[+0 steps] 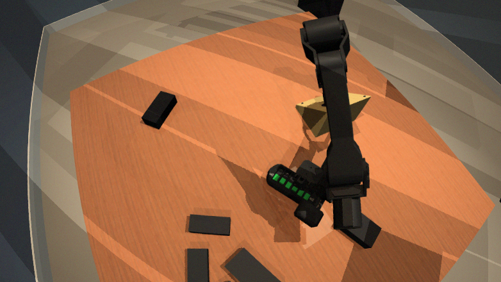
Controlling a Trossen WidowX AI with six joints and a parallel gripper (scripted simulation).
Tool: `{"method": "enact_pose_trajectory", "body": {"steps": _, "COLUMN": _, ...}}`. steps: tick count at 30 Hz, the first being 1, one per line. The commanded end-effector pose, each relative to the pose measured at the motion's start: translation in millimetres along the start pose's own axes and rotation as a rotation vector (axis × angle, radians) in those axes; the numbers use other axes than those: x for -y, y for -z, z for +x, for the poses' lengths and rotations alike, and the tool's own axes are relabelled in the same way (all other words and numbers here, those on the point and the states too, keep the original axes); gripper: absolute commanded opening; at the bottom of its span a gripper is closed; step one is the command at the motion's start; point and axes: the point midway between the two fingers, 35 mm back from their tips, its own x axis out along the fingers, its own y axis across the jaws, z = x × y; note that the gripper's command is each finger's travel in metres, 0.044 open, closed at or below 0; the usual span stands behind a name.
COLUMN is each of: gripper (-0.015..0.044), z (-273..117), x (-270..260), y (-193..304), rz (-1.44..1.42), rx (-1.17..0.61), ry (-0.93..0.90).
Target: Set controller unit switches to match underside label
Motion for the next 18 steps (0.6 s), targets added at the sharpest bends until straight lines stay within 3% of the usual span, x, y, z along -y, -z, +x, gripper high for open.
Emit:
{"method": "enact_pose_trajectory", "body": {"steps": 1, "gripper": 0.0361, "z": 2.9, "x": 2.0, "y": -0.6, "rz": -0.007, "rx": 0.006, "ry": 0.001}}
{"method": "enact_pose_trajectory", "body": {"steps": 6, "gripper": 0.0328, "z": 2.9, "x": 2.0, "y": -0.6, "rz": -0.007, "rx": 0.006, "ry": 0.001}}
{"method": "enact_pose_trajectory", "body": {"steps": 18, "gripper": 0.0327, "z": 2.4, "x": 2.0, "y": -0.9, "rz": -0.007, "rx": 0.006, "ry": 0.001}}
